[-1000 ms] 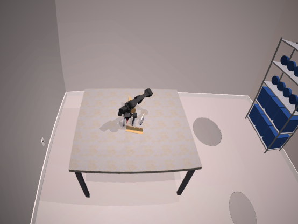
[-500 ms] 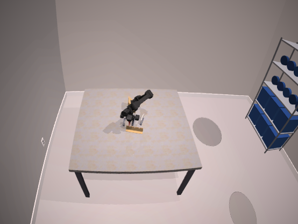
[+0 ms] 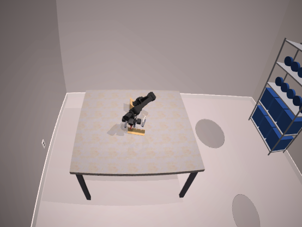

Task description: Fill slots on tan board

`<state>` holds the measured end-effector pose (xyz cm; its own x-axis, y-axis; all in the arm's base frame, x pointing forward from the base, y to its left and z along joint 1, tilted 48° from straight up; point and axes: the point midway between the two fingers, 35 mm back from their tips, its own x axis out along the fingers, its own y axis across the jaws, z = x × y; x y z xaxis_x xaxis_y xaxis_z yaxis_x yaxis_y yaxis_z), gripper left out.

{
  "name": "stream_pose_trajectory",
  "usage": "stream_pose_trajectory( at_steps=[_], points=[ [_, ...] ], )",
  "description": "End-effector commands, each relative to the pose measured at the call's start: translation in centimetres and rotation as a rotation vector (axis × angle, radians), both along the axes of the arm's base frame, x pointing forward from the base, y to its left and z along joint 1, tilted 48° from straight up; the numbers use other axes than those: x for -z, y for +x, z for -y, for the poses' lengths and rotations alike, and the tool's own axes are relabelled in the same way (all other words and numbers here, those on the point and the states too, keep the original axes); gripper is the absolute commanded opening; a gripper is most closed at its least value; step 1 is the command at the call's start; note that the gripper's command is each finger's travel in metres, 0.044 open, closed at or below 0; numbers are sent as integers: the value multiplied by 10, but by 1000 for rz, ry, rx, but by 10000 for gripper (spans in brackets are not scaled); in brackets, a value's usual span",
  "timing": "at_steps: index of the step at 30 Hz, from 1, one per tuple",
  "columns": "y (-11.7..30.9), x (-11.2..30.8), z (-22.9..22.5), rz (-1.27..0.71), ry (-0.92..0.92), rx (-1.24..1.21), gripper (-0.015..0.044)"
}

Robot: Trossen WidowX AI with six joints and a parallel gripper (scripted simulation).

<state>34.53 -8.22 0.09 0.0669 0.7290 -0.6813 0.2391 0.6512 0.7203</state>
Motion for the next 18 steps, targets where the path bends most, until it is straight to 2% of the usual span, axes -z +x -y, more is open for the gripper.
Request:
stream_pose_trajectory(
  at_steps=[1,18],
  points=[
    [0,5,-7,-3,4,1,0],
    [0,6,-8,-3,4,1,0]
  ],
)
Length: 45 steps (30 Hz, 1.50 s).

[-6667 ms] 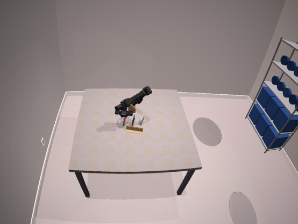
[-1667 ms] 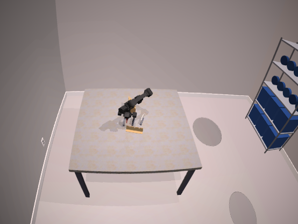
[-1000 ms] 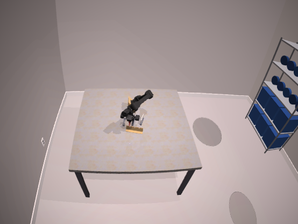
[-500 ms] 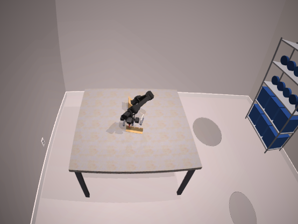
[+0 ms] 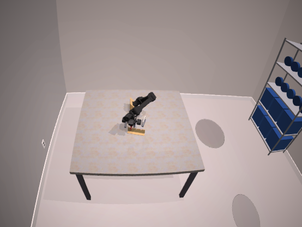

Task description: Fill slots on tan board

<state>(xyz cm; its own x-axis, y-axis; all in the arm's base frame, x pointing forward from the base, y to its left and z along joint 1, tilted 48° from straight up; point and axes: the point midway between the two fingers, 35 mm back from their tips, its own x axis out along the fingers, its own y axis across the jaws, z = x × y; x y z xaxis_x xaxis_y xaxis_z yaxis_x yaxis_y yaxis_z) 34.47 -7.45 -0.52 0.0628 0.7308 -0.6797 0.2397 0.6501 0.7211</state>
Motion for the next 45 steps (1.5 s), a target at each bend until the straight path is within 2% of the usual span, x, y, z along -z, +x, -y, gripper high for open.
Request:
stream_pose_trajectory(
  at_steps=[1,45],
  points=[
    [1,0,0,1,2,4,0],
    [2,14,-16,1,3,4,0]
  ],
)
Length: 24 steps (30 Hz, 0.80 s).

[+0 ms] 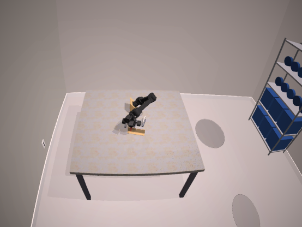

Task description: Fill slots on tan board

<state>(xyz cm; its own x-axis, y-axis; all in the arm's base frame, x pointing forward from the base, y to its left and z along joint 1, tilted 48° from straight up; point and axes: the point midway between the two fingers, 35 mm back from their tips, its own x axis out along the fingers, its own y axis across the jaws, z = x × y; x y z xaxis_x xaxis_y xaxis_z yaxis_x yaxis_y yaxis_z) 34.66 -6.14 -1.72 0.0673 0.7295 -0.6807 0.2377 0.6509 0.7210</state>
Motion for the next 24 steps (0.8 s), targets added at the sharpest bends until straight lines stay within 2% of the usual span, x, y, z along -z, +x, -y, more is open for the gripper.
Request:
stream_pose_trajectory(
  at_steps=[1,24],
  points=[
    [0,2,-3,-4,4,2,0],
    [1,12,-14,-4,5,2,0]
  ],
)
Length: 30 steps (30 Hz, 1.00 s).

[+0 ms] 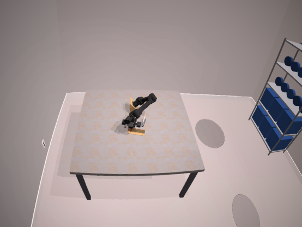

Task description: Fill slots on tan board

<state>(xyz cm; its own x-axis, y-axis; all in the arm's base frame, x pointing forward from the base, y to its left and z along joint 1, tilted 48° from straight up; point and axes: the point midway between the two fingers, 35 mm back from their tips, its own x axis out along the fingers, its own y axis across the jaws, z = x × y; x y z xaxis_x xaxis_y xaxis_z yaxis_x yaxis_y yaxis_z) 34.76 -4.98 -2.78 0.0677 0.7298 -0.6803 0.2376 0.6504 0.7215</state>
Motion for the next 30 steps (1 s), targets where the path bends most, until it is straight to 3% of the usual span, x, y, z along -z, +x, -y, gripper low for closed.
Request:
stream_pose_trajectory(
  at_steps=[1,21,27,30],
  points=[
    [0,2,-3,-4,4,2,0],
    [0,6,-7,-1,1,-1,0],
    [0,6,-7,-1,1,-1,158],
    [0,6,-7,-1,1,-1,168]
  ],
)
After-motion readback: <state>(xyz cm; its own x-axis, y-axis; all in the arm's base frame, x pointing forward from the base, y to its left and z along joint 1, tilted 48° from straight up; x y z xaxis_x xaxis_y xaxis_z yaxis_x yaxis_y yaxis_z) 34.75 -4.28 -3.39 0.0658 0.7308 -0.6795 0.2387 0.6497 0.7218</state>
